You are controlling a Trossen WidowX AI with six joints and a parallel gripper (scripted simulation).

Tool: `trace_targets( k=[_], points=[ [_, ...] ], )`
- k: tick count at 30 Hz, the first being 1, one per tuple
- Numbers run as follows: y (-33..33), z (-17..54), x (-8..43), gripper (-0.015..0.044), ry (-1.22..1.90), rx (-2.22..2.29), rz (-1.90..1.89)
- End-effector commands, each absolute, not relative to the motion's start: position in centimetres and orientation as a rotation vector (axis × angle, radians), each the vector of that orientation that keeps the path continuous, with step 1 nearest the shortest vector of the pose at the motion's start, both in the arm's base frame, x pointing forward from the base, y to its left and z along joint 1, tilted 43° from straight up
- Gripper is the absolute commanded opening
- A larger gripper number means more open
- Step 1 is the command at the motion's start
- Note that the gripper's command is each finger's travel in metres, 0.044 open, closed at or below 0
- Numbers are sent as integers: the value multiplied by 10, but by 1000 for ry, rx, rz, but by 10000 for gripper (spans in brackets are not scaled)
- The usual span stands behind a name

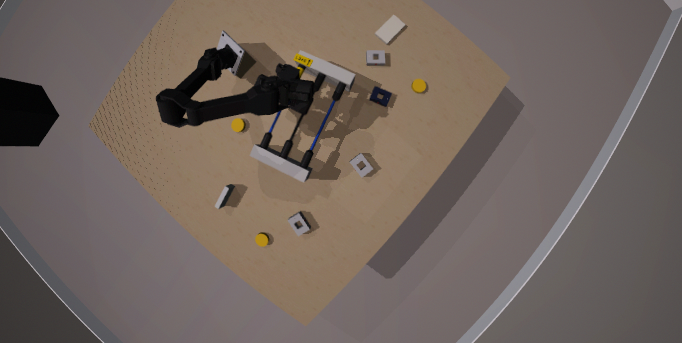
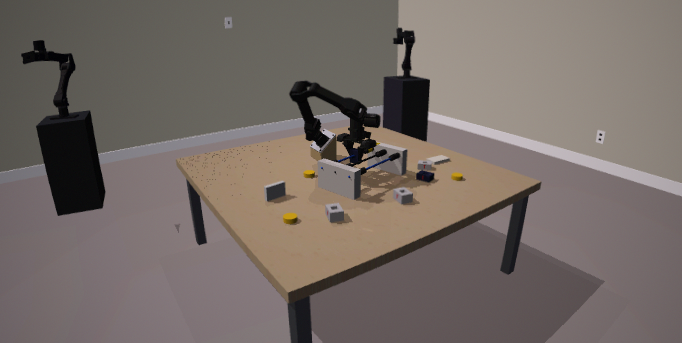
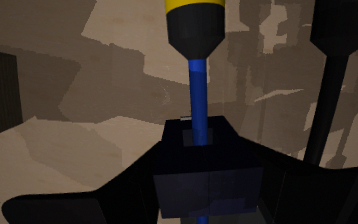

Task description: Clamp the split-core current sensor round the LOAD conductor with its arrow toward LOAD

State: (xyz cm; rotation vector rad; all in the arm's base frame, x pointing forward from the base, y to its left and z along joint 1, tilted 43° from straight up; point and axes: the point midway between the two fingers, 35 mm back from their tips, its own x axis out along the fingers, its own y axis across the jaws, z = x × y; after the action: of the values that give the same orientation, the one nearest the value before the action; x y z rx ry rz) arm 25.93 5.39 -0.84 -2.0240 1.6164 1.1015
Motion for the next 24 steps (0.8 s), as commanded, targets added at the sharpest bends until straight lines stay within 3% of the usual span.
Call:
trace_targets(
  k=[1,4,24],
  points=[
    [54,-8,259,184,1617,-2024,1101],
    [54,-8,259,252,1617,-2024,1101],
    [54,-8,259,252,1617,-2024,1101]
  ],
)
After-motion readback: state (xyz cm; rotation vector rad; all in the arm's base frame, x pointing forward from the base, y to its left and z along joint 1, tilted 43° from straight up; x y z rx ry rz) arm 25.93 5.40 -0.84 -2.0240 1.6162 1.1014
